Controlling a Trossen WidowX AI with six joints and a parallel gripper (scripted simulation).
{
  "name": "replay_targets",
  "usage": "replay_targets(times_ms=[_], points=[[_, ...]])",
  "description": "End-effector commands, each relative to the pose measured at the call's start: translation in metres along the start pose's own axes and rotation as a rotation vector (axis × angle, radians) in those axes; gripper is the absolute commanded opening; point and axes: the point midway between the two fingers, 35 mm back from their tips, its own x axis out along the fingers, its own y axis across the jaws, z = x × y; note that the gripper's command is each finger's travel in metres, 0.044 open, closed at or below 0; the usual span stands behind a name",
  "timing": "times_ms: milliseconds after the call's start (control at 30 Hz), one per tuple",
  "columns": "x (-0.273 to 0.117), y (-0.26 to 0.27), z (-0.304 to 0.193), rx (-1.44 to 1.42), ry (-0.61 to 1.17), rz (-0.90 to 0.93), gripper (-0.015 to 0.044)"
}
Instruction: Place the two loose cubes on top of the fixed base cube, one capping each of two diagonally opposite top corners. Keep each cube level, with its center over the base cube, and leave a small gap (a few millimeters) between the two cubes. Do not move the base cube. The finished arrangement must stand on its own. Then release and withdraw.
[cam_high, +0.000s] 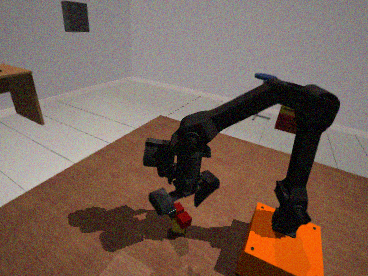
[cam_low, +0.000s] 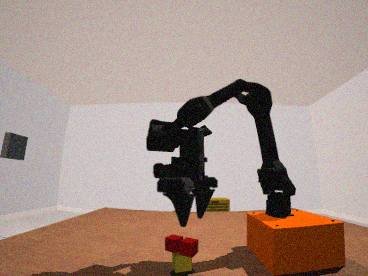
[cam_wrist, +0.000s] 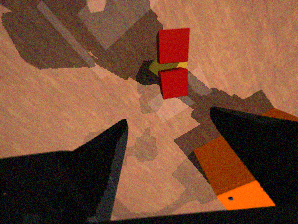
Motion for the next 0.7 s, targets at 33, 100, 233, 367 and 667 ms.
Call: replay_targets(times_ms=[33, 100, 233, 367, 667], points=[[-0.004, 0.048, -0.046, -0.018, 0.001, 0.009, 0.04], [-0.004, 0.059, -0.061, -0.019, 0.003, 0.009, 0.04], [-0.004, 0.06, -0.063, -0.019, 0.003, 0.01, 0.04], [-0.004, 0.06, -0.063, -0.019, 0.003, 0.01, 0.04], [-0.004, 0.06, -0.063, -0.019, 0.003, 0.01, 0.04]])
